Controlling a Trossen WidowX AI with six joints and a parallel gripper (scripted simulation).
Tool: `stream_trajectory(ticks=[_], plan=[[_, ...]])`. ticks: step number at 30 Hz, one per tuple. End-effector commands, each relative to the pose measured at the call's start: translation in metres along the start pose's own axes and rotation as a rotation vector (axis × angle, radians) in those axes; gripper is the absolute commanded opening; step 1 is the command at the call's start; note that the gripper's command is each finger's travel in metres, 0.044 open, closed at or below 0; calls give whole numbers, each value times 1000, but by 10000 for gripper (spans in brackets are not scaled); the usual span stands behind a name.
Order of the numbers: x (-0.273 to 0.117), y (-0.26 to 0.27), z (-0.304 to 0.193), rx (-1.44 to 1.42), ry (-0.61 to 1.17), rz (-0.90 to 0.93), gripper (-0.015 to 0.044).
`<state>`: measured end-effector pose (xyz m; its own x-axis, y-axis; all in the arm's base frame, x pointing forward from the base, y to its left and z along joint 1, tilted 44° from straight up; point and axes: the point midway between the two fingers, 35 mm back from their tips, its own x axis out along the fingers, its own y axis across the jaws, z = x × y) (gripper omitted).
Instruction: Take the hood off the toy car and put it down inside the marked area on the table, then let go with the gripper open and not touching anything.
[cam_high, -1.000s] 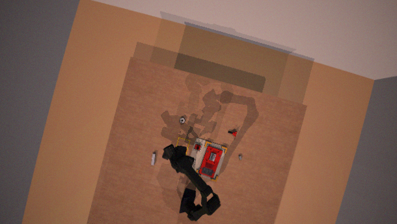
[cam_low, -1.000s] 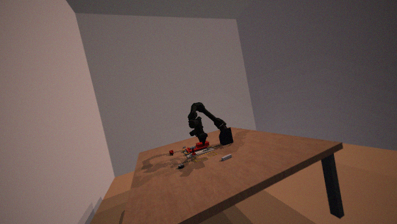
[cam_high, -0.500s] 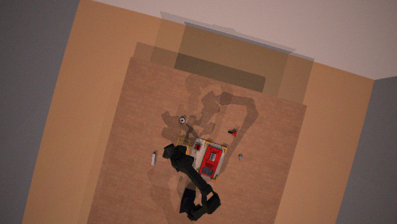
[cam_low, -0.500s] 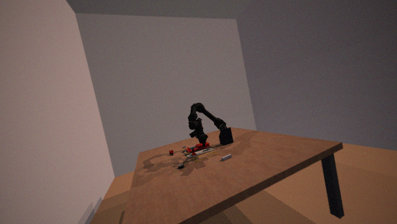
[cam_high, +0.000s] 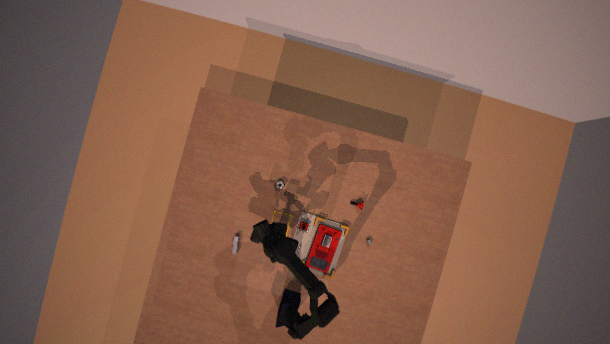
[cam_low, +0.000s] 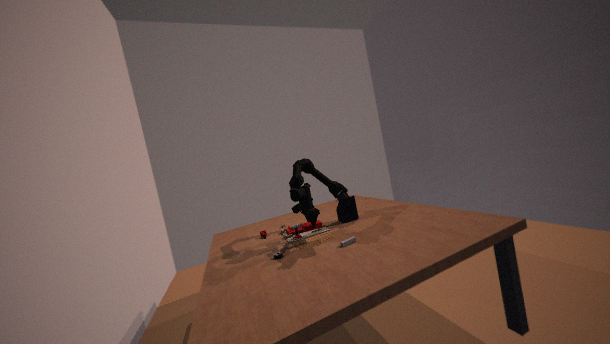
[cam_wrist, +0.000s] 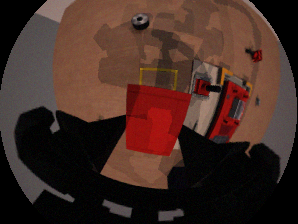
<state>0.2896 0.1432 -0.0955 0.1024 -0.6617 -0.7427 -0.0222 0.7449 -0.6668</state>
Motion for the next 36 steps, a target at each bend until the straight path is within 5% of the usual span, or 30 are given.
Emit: stream_trajectory(ticks=[1,36], plan=[[4,-1,-1,-10,1,-7,0],[30,-2,-2,-10,1,-8,0]])
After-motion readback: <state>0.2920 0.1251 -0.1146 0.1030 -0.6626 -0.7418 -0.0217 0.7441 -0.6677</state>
